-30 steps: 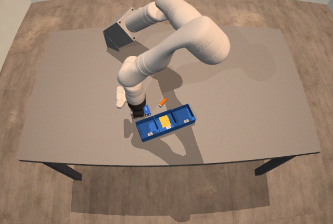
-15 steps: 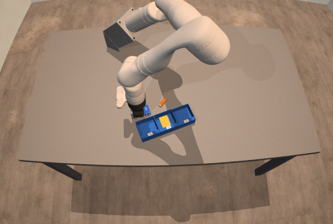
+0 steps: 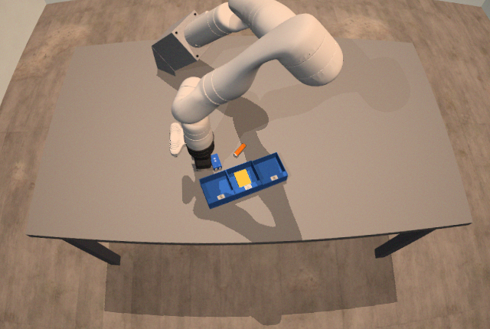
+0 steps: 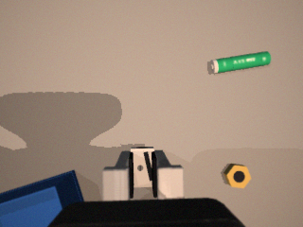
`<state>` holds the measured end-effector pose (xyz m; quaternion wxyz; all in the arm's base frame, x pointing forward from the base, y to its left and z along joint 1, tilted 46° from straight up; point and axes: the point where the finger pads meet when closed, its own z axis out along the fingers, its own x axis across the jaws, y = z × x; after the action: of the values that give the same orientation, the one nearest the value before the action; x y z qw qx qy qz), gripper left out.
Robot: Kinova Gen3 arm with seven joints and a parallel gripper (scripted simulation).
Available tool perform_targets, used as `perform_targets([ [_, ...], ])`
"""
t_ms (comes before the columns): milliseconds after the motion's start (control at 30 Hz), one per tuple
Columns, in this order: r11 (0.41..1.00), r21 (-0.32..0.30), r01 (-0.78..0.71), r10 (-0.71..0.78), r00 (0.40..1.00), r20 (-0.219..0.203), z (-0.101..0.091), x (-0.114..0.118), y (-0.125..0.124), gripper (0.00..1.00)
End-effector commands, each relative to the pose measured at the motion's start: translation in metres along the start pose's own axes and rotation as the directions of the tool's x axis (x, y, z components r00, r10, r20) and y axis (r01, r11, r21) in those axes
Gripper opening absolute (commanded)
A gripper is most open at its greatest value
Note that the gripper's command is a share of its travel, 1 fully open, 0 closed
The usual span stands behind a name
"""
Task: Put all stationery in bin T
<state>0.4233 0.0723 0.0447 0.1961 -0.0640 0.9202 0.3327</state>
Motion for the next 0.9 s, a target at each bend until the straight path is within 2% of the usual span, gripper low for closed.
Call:
perform_targets([
  [0,1.0,0.003,-0.007,0.007,1.0,0.011,-0.016,-0.004,-0.001,0.32],
  [100,1.0,0.003,-0.007,0.007,1.0,0.011,-0.02,-0.004,-0.001,0.32],
  [333,1.0,0.003,-0.005,0.005,1.0,0.012,-0.043,-0.004,-0.001,0.32],
  [867,1.0,0.006,-0.001,0.001,1.0,0.011,-0.041,-0.004,-0.001,0.32],
])
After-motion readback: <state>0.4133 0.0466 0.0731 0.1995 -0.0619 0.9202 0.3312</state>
